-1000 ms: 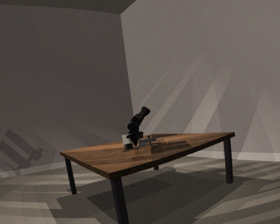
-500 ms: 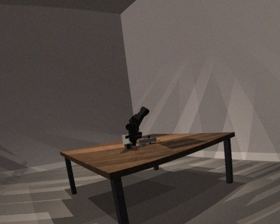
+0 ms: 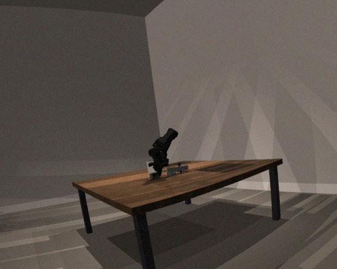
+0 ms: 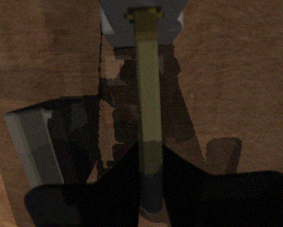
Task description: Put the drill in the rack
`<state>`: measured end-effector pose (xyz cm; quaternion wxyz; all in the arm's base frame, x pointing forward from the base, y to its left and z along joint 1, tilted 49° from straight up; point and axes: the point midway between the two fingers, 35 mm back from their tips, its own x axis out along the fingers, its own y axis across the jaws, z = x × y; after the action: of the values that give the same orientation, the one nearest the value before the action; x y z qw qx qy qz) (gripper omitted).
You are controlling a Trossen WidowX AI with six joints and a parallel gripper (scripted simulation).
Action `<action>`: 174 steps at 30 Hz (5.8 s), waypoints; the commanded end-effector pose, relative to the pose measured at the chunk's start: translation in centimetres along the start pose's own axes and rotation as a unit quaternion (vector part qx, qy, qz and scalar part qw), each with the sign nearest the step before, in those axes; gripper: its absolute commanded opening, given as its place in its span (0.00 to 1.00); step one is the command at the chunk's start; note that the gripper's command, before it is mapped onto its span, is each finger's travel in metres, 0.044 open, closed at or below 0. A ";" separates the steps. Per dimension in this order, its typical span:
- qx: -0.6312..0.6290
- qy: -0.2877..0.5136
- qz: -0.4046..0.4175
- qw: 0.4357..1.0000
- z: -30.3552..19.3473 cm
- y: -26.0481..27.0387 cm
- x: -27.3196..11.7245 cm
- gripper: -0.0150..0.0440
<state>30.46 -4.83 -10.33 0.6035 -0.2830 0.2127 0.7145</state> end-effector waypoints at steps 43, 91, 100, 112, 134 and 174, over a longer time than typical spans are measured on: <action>-0.001 0.004 -0.002 1.000 -3.0 -0.2 -1.5 0.25; -0.001 0.004 -0.002 1.000 -2.5 -0.3 -3.3 0.25; -0.001 0.004 -0.002 1.000 -2.5 -0.3 -3.6 0.25; -0.001 0.005 -0.002 1.000 -2.5 -0.3 -4.0 0.25; -0.001 0.005 -0.002 1.000 -2.7 -0.2 -4.6 0.25; 0.000 0.005 -0.001 1.000 -3.6 5.0 -3.4 0.25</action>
<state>26.91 -10.29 -10.81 0.6033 -0.2848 0.2146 0.7134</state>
